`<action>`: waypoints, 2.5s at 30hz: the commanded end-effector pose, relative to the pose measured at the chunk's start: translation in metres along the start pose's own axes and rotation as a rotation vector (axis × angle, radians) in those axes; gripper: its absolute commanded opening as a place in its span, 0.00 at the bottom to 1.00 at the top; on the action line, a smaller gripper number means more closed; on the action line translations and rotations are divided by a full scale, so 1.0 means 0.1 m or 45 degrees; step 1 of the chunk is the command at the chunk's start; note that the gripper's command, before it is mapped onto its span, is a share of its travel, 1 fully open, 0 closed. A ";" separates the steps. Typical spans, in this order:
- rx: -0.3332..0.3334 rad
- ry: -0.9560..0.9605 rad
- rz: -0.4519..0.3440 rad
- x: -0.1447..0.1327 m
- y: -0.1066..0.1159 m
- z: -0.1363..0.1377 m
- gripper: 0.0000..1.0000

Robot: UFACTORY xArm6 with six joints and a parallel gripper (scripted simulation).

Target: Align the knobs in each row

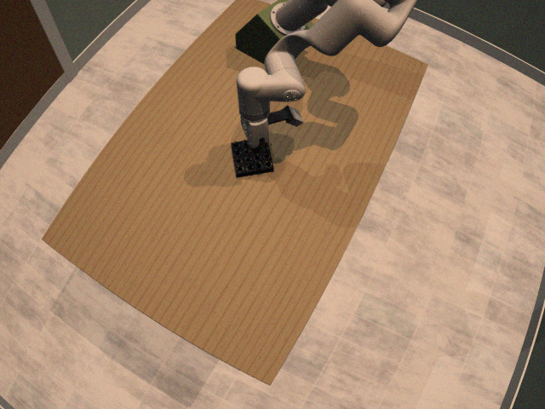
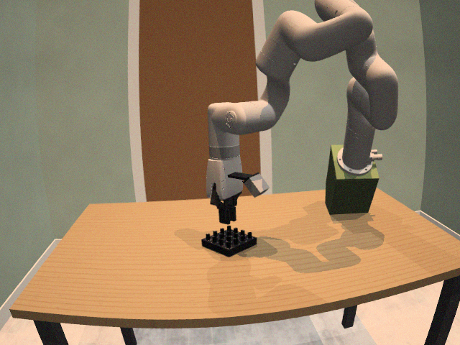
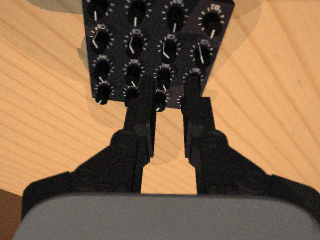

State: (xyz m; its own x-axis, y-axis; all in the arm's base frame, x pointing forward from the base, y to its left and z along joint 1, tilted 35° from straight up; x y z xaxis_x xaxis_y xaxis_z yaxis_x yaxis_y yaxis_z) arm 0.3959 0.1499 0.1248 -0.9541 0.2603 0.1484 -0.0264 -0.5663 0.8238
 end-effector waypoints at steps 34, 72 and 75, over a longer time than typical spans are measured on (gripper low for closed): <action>-0.002 0.001 -0.003 -0.01 -0.36 0.00 0.19; -0.002 0.001 -0.003 -0.01 -0.38 0.00 0.19; -0.002 0.001 -0.003 -0.01 -0.38 0.00 0.19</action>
State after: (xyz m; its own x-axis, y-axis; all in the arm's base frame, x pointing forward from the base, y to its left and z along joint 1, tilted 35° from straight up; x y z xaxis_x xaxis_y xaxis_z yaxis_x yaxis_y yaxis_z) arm 0.3965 0.1709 0.0925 -0.9541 0.2603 0.1483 -0.0265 -0.5664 0.8237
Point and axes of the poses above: the point where the finger pads meet when closed, its own y axis back along the fingers, its own z axis across the jaws, x = y × z, the point moved 10 cm from there along y, back along the fingers, and after that the axes turned 14 degrees about y, right-handed, at the moved point
